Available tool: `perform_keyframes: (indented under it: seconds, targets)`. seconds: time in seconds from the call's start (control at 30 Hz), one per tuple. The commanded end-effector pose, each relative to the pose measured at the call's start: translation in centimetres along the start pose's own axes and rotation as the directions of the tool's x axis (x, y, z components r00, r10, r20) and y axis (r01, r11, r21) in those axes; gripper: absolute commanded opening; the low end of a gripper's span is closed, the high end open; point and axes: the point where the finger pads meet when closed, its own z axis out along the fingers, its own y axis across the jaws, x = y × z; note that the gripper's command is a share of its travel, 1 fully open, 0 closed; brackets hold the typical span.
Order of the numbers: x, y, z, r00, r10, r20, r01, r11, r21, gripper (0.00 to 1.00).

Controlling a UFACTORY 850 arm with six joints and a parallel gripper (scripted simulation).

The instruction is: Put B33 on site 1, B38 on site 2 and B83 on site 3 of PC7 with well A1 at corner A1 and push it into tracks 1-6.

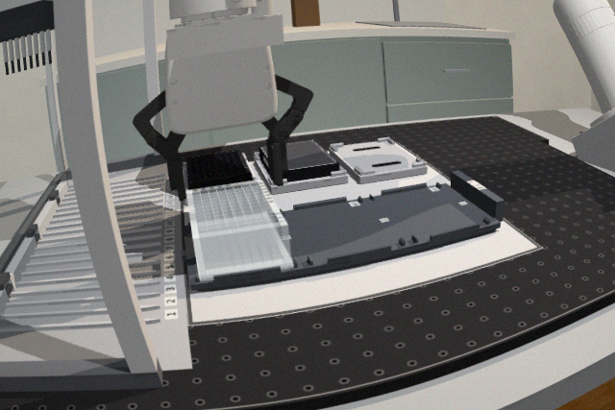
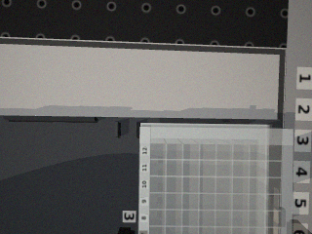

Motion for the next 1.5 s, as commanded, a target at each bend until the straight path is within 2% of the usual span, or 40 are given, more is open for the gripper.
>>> perform_keyframes:
  seconds: [0.0, 1.47]
  targets:
    - [0.0, 0.1, -0.5, 1.0, 0.001, -0.001, -0.001, 1.0, -0.002, 1.0]
    - [0.0, 0.1, -7.0, 1.0, 0.001, -0.001, -0.001, 1.0, -0.002, 1.0]
